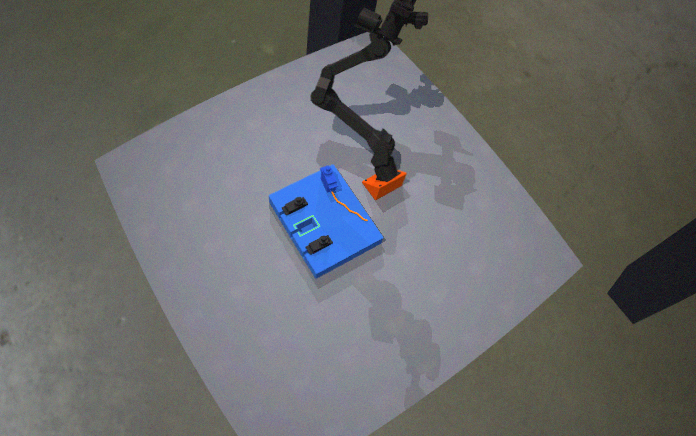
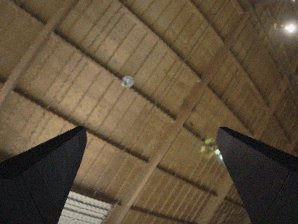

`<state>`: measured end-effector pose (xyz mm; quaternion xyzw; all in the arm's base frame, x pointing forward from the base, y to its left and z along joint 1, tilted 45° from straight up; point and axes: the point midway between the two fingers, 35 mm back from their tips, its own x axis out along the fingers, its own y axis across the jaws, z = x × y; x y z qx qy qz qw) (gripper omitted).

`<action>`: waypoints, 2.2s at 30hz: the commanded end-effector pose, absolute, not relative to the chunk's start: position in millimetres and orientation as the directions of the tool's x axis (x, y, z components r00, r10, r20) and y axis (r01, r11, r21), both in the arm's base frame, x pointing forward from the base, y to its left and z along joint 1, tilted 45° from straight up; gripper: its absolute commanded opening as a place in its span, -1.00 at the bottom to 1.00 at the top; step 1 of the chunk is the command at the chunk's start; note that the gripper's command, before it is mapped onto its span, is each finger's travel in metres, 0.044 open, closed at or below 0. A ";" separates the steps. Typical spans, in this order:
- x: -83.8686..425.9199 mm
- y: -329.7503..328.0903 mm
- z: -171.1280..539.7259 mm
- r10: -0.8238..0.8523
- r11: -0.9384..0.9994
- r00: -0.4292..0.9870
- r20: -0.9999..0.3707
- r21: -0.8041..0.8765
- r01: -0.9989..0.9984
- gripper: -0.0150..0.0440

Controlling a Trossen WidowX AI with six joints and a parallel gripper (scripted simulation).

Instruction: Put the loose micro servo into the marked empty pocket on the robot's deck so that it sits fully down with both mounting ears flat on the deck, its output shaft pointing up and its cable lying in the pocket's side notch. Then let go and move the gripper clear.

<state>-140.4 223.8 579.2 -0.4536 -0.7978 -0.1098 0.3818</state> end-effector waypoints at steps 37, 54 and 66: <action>-33.1 363.8 426.6 0.990 0.042 0.060 0.127 -0.677 0.735 1.00; 58.3 376.9 332.4 0.913 -0.376 0.336 -0.232 -0.798 0.471 1.00; 122.6 353.9 267.8 0.732 -0.606 0.496 -0.467 -0.779 0.161 1.00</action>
